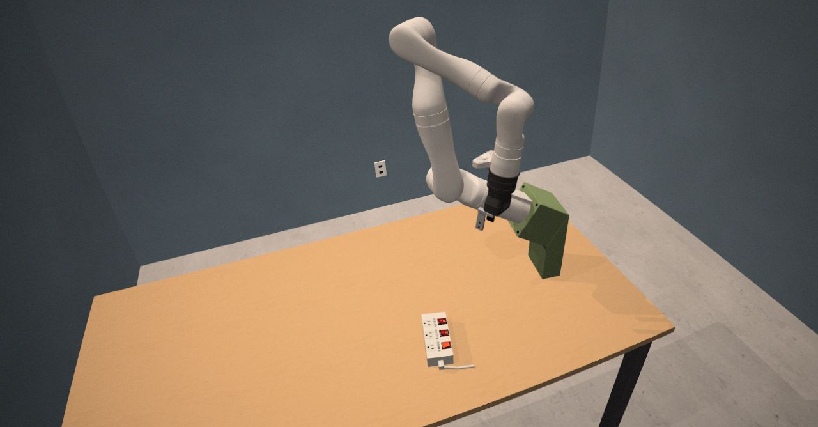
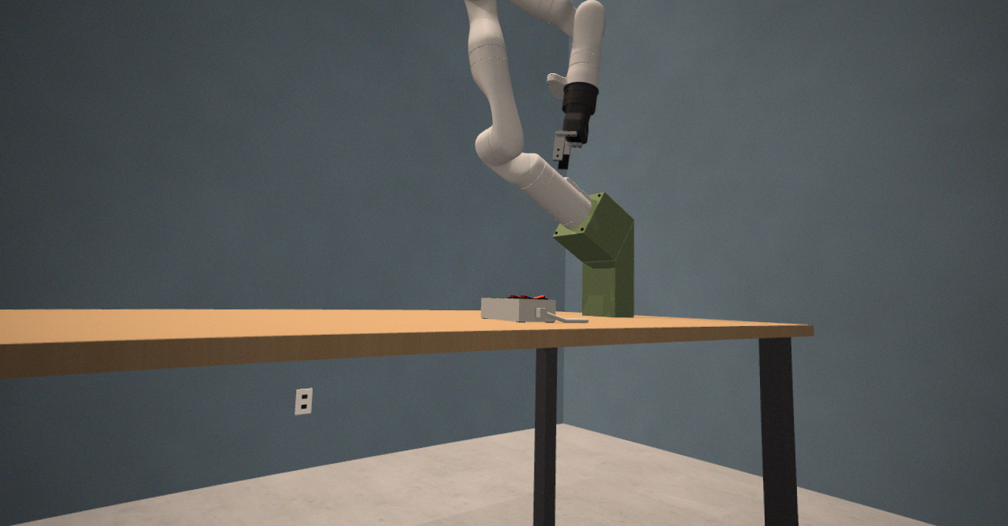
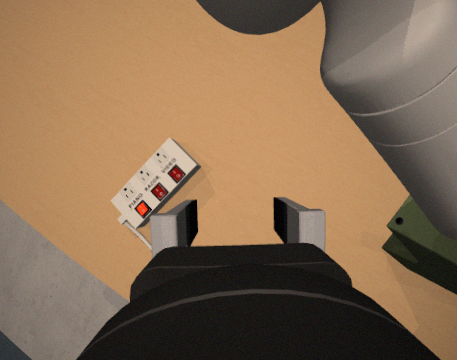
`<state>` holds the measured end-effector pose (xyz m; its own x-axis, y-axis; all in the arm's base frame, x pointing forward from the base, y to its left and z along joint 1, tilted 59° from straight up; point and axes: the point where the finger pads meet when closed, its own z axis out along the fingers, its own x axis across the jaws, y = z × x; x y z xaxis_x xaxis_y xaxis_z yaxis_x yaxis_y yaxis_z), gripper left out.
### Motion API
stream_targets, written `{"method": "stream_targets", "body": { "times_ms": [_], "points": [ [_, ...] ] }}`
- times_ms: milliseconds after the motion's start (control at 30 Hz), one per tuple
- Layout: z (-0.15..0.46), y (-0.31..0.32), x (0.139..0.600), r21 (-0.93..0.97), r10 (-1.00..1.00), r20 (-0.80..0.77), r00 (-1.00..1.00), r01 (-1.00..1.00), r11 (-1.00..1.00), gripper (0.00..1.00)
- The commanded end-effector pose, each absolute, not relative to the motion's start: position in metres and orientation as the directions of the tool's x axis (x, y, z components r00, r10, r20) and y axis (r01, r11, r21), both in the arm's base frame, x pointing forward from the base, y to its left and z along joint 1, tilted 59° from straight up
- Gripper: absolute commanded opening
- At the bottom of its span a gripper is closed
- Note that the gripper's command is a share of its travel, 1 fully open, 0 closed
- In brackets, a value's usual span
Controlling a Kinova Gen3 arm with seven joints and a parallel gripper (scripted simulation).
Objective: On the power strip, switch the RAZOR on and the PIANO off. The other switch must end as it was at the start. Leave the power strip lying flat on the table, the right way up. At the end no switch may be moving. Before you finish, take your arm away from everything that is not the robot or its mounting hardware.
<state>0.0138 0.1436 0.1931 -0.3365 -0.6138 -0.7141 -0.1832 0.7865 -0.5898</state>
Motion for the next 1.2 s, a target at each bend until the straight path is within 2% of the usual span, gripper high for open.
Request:
{"method": "stream_targets", "body": {
  "times_ms": [0, 1167],
  "points": [
    [0.193, 0.144, 0.014, -0.59, -0.612, -0.714, -0.339, -0.18, 0.787, 1.0],
    [0.198, 0.172, 0.053, -0.664, -0.692, -0.646, -0.323, -0.21, 0.718, 1.0]
  ]
}}
